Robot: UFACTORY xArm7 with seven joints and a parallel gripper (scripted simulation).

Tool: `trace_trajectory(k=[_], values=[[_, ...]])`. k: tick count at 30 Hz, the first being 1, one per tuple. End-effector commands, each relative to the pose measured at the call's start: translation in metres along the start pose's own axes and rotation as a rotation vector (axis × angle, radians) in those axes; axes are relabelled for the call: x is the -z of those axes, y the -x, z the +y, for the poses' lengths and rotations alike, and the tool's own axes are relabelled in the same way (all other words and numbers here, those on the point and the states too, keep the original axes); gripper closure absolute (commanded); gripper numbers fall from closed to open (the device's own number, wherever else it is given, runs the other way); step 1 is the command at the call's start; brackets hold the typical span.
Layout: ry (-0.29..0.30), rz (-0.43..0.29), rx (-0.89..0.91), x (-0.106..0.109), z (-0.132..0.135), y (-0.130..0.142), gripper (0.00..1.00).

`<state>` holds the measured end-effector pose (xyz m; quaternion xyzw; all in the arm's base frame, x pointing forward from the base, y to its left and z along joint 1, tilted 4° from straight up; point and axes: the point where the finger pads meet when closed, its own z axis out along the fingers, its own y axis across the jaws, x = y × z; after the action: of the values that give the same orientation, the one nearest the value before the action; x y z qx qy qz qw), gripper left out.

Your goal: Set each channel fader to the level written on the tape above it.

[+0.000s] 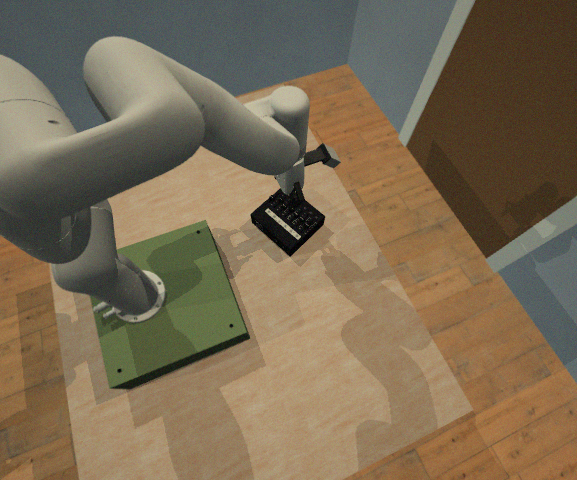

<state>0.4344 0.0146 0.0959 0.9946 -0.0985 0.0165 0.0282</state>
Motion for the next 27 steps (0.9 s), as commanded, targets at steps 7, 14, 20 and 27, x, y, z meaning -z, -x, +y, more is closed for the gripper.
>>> trace_trajectory(k=[7, 14, 20, 27], values=[[-0.001, 0.005, 0.004, 0.0018, -0.0020, -0.0019, 0.00], [-0.001, 0.002, -0.031, 0.0012, -0.0024, -0.0025, 0.00], [-0.002, -0.006, -0.116, -0.0003, -0.0032, -0.0038, 0.00], [0.004, -0.035, -0.424, -0.0062, -0.0057, -0.0086, 0.00]])
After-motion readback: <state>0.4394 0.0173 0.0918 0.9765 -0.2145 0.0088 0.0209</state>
